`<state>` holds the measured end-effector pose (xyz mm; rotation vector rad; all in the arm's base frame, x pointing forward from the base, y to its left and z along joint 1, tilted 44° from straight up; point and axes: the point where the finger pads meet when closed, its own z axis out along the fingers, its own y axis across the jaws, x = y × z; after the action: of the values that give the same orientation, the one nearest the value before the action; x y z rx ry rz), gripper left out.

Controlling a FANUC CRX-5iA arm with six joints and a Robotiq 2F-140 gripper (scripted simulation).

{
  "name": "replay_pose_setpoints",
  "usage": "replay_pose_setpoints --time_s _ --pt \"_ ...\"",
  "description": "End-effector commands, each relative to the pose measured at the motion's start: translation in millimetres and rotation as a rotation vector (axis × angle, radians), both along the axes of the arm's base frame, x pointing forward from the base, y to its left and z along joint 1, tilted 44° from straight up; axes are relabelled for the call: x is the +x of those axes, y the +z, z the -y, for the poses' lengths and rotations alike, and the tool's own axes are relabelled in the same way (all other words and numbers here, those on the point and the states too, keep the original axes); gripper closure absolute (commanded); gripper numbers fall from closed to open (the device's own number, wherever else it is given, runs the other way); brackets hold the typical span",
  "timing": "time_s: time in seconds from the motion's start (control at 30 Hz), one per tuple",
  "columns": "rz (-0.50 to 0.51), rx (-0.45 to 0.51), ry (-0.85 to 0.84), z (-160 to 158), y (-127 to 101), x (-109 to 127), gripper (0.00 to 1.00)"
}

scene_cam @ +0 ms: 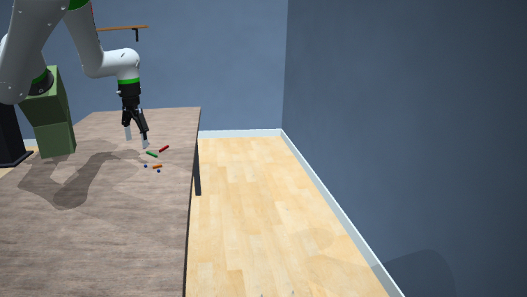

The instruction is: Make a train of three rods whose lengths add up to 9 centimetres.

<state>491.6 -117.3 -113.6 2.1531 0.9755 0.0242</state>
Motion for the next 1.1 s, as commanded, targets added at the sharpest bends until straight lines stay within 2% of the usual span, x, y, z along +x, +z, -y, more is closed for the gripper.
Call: replay_pose_setpoints --time_s 0.0,0.1,0.17,0.6,0.67,0.73,1.07 --pt "-0.125 -0.044 0.102 4 8 5 0.00" --pt "-0.146 -0.054 0.126 5 9 6 0.00" --pt "-0.223 -0.090 0.214 9 15 9 0.00" --pt "-0.490 -0.213 0.517 21 36 20 0.00" --pt "-0.490 -0.213 0.517 21 36 20 0.00" --pt "-0.566 -0.249 0.605 25 42 23 0.00" --pt "-0.768 -0.342 0.838 35 58 30 0.00"
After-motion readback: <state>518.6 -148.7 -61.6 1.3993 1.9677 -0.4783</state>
